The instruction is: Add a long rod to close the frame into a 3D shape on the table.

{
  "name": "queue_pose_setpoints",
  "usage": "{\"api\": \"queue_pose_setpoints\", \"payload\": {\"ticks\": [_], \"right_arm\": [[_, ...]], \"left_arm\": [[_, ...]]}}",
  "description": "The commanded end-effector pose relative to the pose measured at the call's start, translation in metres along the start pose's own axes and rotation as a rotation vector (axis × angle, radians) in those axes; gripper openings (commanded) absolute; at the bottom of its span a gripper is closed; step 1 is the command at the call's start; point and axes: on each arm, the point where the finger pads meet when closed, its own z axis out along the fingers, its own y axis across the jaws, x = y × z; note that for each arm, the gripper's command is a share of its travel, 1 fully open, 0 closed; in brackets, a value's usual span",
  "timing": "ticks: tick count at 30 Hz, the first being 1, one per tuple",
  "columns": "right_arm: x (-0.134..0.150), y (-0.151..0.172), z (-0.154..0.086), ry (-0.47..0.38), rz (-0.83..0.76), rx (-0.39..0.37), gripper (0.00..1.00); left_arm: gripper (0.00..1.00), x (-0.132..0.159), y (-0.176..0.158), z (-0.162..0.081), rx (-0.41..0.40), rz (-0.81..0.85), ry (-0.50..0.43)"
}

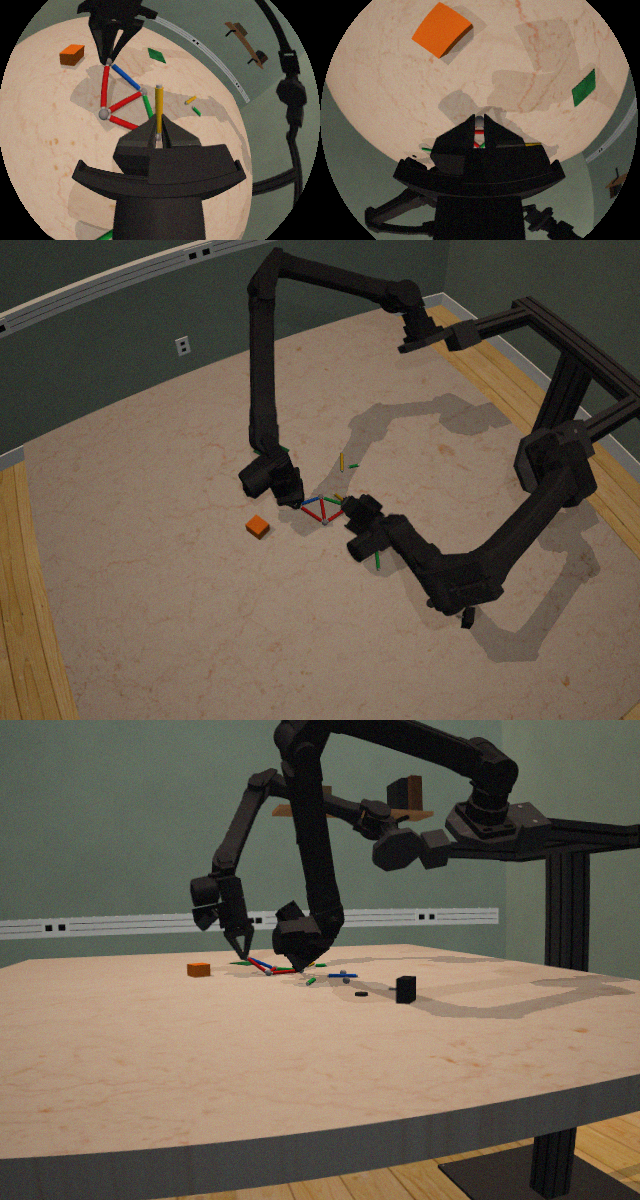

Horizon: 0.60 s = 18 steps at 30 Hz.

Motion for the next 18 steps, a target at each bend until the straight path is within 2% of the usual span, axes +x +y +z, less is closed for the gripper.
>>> {"api": "queue_pose_setpoints", "payload": {"ticks": [1, 10, 11, 18], "right_arm": [[0.001, -0.001, -0.005, 0.001, 0.022, -0.002, 0.0], [0.0, -0.001, -0.005, -0.001, 0.023, -0.003, 0.0], [0.007, 0.001, -0.002, 0.01, 0.009, 0.003, 0.0], [0.011, 0.007, -0.016, -0.004, -0.009, -0.006, 0.0]], "left_arm": [[0.0, -0.002, 0.0, 0.0, 0.001, 0.005, -0.004], [0.0, -0.002, 0.0, 0.0, 0.001, 0.005, -0.004], [0.0, -0.002, 0.0, 0.0, 0.001, 0.005, -0.004], [0.0, -0.002, 0.0, 0.0, 0.001, 0.005, -0.004]]}}
